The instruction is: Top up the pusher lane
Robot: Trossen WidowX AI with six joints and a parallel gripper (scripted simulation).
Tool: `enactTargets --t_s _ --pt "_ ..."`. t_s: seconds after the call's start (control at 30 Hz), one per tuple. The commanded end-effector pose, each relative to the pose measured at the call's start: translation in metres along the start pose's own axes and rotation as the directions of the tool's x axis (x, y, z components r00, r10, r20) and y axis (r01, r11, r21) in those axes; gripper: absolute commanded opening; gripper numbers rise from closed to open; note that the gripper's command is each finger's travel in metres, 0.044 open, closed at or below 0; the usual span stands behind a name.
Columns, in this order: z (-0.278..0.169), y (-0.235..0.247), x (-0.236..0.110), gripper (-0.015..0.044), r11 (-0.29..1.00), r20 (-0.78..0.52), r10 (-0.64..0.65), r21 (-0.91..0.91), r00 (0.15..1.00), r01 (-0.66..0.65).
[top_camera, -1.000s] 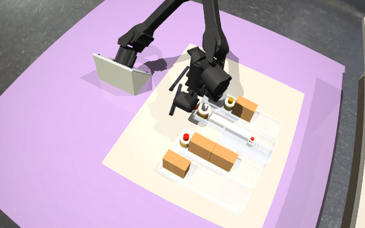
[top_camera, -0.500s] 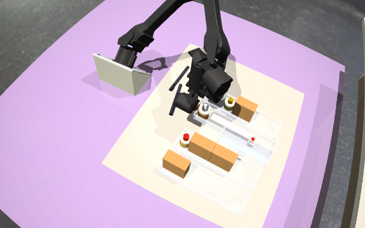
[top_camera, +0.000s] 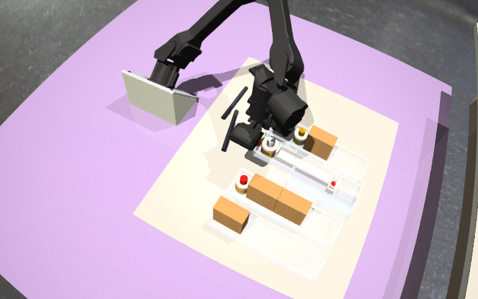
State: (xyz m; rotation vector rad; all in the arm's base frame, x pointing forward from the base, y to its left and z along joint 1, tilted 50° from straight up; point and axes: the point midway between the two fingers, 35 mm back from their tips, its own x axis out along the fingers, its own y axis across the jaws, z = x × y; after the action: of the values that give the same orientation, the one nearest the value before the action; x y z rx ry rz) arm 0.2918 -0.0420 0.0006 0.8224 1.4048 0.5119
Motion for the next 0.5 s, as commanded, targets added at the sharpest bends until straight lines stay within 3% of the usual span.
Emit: enactTargets --t_s 0.0,0.47 --pt "0.0073 0.0005 -0.0014 0.0000 1.000 0.014 0.003 -0.006 1.000 -0.003" --pt "0.0136 0.0007 -0.0015 0.0000 1.000 0.014 0.003 -0.006 1.000 -0.003"
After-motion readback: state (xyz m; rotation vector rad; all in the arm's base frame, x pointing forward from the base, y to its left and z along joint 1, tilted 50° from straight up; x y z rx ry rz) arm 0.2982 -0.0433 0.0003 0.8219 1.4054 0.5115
